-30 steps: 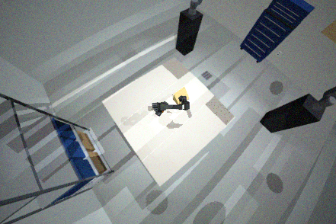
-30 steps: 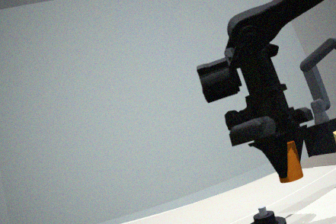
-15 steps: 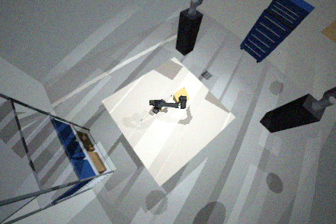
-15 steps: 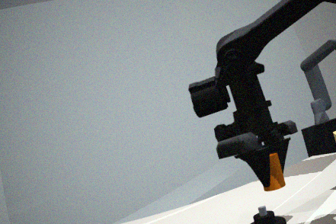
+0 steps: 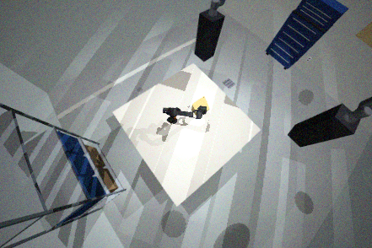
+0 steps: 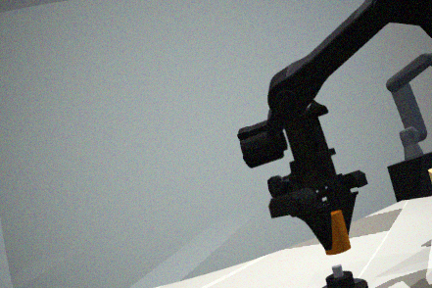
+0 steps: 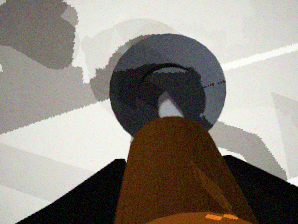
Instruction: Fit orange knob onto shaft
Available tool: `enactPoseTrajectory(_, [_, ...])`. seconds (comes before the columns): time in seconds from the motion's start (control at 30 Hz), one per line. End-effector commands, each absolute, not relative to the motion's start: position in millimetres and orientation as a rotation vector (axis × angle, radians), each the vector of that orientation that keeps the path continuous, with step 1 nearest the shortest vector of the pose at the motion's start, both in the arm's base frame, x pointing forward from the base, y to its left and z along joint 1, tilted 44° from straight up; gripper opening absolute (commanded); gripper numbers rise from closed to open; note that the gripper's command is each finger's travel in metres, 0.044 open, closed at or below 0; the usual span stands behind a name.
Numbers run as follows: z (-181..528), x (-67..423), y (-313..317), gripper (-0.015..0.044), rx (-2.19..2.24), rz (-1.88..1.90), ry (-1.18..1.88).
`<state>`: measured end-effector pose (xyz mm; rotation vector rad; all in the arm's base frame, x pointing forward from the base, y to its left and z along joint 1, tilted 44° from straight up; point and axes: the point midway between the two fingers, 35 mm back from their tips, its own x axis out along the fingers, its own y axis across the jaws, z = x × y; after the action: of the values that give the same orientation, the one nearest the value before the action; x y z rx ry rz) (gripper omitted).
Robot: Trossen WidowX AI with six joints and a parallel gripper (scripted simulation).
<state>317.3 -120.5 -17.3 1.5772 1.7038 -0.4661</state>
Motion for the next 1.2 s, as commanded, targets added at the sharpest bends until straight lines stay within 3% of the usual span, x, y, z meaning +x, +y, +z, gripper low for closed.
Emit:
enactPoseTrajectory(0.0, [-24.7, 318.1, -128.9, 0.0, 1.571, -0.464, 1.689])
enactPoseTrajectory(1.17, [-44.8, 319.1, -111.4, 0.0, 1.573, -0.465, 1.689])
